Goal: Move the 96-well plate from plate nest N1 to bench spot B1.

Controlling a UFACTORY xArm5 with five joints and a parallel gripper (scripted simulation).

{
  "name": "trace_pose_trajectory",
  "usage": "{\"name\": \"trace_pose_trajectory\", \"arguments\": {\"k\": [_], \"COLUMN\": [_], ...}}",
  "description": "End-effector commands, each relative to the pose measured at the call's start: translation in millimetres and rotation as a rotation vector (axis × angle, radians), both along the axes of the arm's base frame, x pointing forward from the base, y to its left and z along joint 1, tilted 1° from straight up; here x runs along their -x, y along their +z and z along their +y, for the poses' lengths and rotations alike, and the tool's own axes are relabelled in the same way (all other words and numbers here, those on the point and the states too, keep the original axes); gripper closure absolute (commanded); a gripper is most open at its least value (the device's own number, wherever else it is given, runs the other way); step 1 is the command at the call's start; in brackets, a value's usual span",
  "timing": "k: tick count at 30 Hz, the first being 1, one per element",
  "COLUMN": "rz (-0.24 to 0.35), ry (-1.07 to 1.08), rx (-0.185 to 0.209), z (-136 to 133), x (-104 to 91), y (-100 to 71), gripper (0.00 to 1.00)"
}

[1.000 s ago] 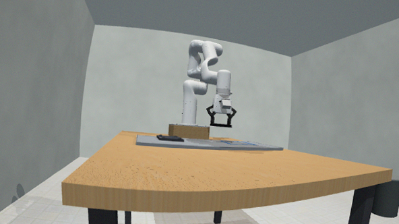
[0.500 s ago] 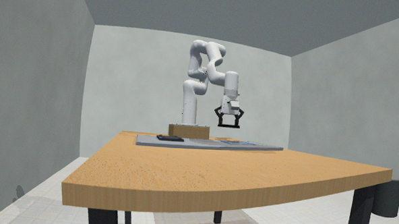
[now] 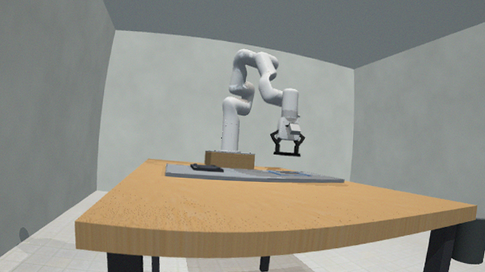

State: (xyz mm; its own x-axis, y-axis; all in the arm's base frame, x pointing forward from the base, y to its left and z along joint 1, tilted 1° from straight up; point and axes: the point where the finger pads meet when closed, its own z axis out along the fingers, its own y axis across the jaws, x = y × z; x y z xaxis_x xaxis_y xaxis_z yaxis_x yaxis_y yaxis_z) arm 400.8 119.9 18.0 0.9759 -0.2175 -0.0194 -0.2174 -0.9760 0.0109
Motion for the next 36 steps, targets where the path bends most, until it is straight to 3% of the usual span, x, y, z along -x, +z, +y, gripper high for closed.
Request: {"name": "trace_pose_trajectory", "arguments": {"k": [1,36], "rz": [-0.003,-0.003], "ry": [-0.001,-0.001], "rx": [0.000,0.000], "z": [10.6,16.2], "x": [-3.4,-4.5], "y": [0.5,0.4], "gripper": [1.00,1.00]}}
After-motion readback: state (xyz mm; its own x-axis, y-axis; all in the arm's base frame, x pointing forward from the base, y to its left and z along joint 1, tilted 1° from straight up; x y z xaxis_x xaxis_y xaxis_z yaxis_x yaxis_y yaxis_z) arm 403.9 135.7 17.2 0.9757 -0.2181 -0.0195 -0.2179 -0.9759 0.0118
